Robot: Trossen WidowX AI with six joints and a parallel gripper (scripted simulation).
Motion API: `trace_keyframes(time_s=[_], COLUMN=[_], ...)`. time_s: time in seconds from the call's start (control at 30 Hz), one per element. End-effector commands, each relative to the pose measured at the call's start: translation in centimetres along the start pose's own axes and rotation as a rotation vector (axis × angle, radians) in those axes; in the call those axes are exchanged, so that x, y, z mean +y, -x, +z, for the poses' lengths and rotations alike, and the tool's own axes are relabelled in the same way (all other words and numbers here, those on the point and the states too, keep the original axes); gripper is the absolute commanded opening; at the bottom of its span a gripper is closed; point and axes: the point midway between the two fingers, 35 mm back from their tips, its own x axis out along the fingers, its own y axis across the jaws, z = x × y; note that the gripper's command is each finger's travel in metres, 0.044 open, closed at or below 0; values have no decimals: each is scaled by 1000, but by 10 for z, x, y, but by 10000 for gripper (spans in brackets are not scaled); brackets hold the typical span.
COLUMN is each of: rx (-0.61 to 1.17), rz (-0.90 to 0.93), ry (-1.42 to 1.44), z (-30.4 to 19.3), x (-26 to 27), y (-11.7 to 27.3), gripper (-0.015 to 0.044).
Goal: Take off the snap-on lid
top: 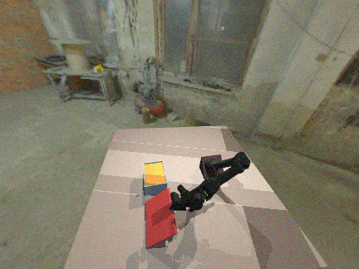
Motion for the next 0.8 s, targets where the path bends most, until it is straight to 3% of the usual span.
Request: trace_keyframes(time_s=[0.0, 0.77], rx=[-6, -5], rz=[-15, -15], ry=[0, -1], z=[2, 2], x=[-8, -22], y=[-5, -17], gripper=[0, 0])
